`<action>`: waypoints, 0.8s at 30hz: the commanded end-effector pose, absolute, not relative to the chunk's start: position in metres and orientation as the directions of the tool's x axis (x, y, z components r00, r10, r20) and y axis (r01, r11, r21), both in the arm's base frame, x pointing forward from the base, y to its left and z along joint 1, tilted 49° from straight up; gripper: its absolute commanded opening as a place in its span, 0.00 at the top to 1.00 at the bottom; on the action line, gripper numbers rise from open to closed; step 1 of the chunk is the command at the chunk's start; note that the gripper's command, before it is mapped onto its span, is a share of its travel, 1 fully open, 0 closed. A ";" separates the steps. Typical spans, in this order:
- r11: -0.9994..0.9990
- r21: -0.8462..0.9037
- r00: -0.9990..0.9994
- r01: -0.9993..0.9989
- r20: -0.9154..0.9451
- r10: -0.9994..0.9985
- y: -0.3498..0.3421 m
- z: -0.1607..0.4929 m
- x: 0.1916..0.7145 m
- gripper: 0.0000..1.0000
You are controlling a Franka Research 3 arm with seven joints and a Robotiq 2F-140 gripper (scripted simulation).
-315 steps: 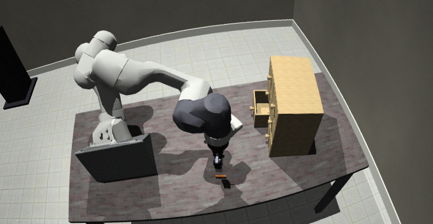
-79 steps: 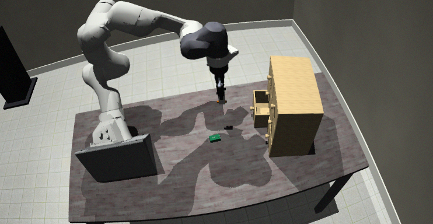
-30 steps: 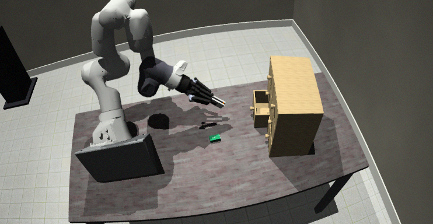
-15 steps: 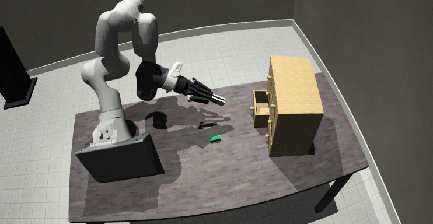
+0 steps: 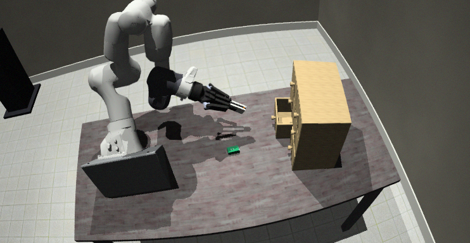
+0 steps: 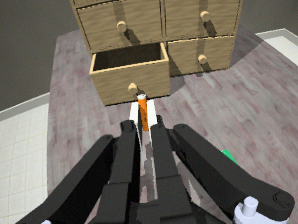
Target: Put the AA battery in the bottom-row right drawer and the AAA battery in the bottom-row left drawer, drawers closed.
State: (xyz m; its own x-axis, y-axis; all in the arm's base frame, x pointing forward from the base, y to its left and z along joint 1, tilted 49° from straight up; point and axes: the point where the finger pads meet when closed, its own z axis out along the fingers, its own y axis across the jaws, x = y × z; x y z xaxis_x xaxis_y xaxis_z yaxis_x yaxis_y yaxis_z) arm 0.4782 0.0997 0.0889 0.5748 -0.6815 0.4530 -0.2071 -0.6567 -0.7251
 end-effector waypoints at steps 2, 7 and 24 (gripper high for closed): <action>-0.661 -0.721 0.569 -0.208 0.460 -0.682 0.096 0.088 0.483 0.97; -0.661 -0.721 0.569 -0.208 0.460 -0.682 0.096 0.087 0.490 0.97; -0.661 -0.721 0.569 -0.208 0.460 -0.682 0.093 0.077 0.534 0.97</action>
State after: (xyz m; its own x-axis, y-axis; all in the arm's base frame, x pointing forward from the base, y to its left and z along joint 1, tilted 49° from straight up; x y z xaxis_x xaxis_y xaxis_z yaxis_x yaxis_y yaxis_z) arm 0.5272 0.0913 0.0846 0.5563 -0.6841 0.4718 -0.1991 -0.6609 -0.7236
